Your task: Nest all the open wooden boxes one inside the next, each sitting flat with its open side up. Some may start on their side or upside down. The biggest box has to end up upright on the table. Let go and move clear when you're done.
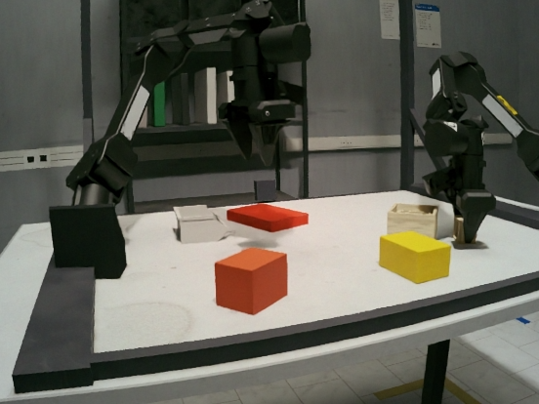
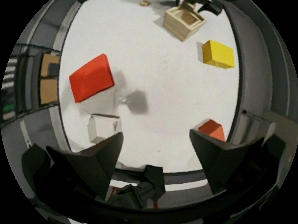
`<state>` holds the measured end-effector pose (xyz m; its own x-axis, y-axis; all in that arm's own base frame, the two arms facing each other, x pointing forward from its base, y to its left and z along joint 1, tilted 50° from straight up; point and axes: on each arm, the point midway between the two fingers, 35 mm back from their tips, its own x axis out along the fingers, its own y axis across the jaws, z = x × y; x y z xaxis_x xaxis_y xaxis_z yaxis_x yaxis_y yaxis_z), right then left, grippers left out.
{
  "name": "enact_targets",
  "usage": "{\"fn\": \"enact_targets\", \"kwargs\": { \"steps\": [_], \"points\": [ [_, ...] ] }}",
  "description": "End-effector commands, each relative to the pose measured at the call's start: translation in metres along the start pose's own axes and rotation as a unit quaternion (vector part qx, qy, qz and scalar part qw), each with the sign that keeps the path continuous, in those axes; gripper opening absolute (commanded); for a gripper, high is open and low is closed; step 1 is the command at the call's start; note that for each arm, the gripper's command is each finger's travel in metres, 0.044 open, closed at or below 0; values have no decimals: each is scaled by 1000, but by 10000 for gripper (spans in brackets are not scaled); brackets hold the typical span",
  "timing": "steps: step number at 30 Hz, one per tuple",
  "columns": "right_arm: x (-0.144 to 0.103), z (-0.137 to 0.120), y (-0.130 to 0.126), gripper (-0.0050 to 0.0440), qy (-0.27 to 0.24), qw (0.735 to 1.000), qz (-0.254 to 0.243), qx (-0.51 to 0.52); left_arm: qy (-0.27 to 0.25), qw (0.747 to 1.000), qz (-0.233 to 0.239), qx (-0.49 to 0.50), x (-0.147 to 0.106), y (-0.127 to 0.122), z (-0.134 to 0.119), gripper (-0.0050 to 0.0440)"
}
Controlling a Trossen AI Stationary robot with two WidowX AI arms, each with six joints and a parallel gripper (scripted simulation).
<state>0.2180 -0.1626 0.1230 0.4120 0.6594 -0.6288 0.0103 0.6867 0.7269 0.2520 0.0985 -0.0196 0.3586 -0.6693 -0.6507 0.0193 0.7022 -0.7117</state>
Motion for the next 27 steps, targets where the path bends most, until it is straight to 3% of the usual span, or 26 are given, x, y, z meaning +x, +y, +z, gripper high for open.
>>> {"fn": "enact_targets", "kwargs": {
  "steps": [1, 20, 27],
  "points": [
    [-2, 3, 0, 400, -3, 1000, -2, -5, -4, 1000, 1, 1, -1, 0, 2, 280],
    [-2, 3, 0, 400, -3, 1000, -2, -5, -4, 1000, 1, 1, -1, 0, 2, 167],
    [-2, 3, 0, 400, -3, 1000, -2, -5, -4, 1000, 1, 1, -1, 0, 2, 0]
  ]
}}
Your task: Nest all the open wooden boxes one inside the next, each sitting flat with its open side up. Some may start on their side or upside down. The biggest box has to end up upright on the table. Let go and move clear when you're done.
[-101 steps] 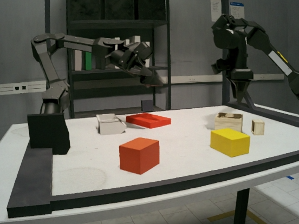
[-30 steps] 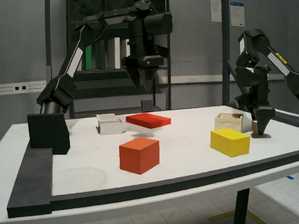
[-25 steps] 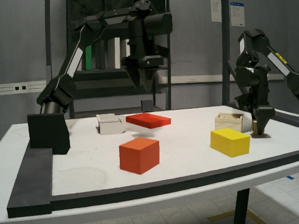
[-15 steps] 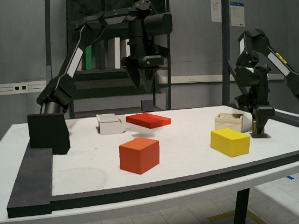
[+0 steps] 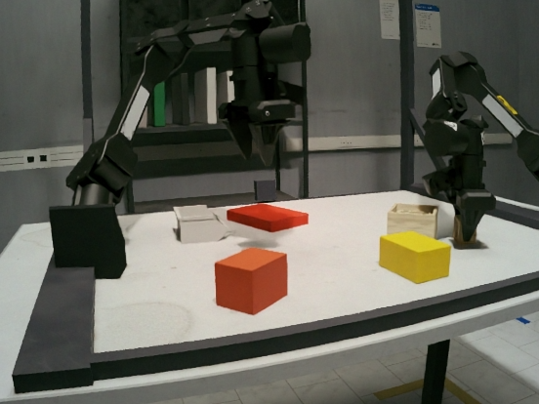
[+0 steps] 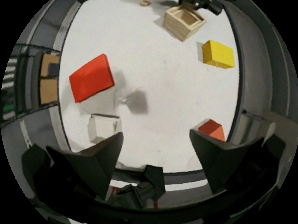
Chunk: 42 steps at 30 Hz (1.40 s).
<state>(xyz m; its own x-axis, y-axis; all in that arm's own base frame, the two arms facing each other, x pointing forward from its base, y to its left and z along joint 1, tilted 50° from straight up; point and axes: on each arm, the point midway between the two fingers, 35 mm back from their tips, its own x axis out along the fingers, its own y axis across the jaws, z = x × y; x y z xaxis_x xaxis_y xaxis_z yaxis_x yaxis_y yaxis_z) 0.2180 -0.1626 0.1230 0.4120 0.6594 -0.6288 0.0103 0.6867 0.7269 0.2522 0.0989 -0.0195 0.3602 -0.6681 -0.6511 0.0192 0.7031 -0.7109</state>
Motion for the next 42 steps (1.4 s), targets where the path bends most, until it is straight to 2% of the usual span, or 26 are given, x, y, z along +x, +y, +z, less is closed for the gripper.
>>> {"fn": "enact_targets", "kwargs": {
  "steps": [1, 5, 10, 14, 20, 23, 33, 42],
  "points": [
    [-2, 3, 0, 400, -3, 1000, -2, -5, -3, 1000, 1, 1, -1, -1, 2, 0],
    [-2, 3, 0, 400, -3, 1000, -2, -5, -3, 1000, 1, 1, -1, -1, 2, -1],
    [-2, 3, 0, 400, -3, 1000, -2, -5, -45, 999, 1, -2, -6, -2, -2, -3],
    [-2, 3, 0, 400, -3, 1000, -2, -5, -44, 999, 2, 0, -5, -1, -2, -5],
    [-2, 3, 0, 400, -3, 1000, -2, -5, -88, 996, 1, -2, -9, -2, -6, -50],
    [-2, 3, 0, 400, -3, 1000, -2, -5, -91, 996, 1, -2, -9, -2, -6, -50],
    [-2, 3, 0, 400, -3, 1000, -2, -5, -167, 986, 1, -2, -15, -2, -13, -50],
    [-2, 3, 0, 400, -3, 1000, -2, -5, -210, 978, 1, -2, -17, -2, -17, -50]
  ]
}}
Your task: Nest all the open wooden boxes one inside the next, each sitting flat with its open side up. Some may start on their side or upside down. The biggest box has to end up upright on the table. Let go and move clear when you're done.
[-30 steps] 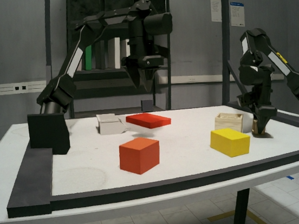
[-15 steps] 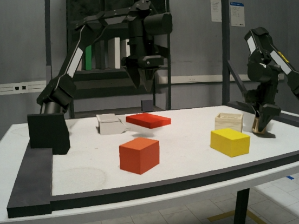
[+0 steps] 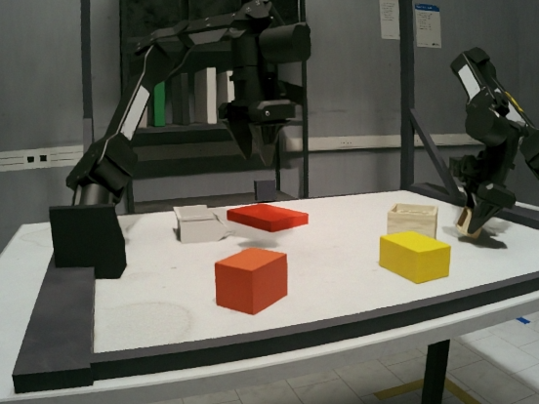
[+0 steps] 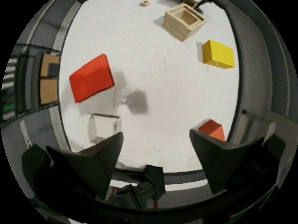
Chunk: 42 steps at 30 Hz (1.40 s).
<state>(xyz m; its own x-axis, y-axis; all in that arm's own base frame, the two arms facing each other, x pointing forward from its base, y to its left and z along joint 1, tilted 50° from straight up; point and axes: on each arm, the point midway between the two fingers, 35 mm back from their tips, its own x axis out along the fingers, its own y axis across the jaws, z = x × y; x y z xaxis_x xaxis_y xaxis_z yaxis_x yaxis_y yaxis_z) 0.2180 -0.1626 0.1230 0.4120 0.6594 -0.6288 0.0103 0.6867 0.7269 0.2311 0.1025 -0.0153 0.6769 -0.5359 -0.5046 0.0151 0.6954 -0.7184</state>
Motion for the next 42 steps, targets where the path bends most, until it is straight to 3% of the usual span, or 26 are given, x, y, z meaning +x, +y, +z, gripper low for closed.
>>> {"fn": "enact_targets", "kwargs": {
  "steps": [1, 5, 14, 17, 24, 31, 42],
  "points": [
    [-2, 3, 0, 400, -3, 1000, -2, -5, -26, 1000, 4, 3, -4, -1, 2, -50],
    [-2, 3, 0, 400, -3, 1000, -2, -5, -63, 998, 3, 3, -7, -1, 0, -50],
    [-2, 3, 0, 400, -3, 1000, -2, -5, -79, 997, 3, -1, -10, 1, -2, -50],
    [-2, 3, 0, 400, -3, 1000, -2, -5, -111, 993, -5, -27, -9, -1, -12, -50],
    [-2, 3, 0, 400, -3, 1000, -2, -5, -144, 990, 1, -1, -12, 0, -8, -50],
    [-2, 3, 0, 400, -3, 1000, -2, -5, -148, 989, 4, 9, -17, 0, -3, -50],
    [-2, 3, 0, 400, -3, 1000, -2, -5, -149, 988, -5, -35, 2, 2, -23, -50]
  ]
}}
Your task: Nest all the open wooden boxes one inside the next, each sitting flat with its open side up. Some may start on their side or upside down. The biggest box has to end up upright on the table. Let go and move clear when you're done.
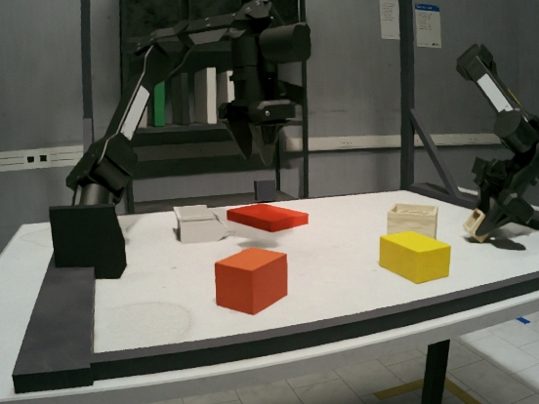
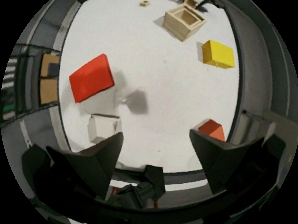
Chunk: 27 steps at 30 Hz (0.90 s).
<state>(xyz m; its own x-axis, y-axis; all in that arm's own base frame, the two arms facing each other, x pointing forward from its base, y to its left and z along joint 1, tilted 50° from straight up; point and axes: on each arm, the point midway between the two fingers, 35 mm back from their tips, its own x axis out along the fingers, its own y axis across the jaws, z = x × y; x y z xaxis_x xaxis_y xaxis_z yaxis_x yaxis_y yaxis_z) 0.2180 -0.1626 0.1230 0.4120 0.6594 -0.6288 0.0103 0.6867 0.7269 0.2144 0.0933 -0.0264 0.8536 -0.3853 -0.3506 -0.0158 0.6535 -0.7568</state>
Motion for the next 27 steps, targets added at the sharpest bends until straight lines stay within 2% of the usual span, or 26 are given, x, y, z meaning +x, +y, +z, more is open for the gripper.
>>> {"fn": "enact_targets", "kwargs": {
  "steps": [1, 19, 20, 21, 23, 27],
  "points": [
    [-2, 3, 0, 400, -3, 1000, -2, -5, -11, 1000, 1, -2, 3, 1, -2, -50],
    [-2, 3, 0, 400, -3, 1000, -2, -5, -43, 999, 2, 31, 8, -2, 1, -50],
    [-2, 3, 0, 400, -3, 1000, -2, -5, -43, 999, 2, 31, 8, -2, 1, 24],
    [-2, 3, 0, 400, -3, 1000, -2, -5, -43, 999, 2, 31, 8, -2, 1, 48],
    [-2, 3, 0, 400, -3, 1000, -2, -5, -43, 999, 2, 31, 8, -2, 1, 48],
    [-2, 3, 0, 400, -3, 1000, -2, -5, -46, 998, 3, 38, 7, -1, 4, 144]
  ]
}}
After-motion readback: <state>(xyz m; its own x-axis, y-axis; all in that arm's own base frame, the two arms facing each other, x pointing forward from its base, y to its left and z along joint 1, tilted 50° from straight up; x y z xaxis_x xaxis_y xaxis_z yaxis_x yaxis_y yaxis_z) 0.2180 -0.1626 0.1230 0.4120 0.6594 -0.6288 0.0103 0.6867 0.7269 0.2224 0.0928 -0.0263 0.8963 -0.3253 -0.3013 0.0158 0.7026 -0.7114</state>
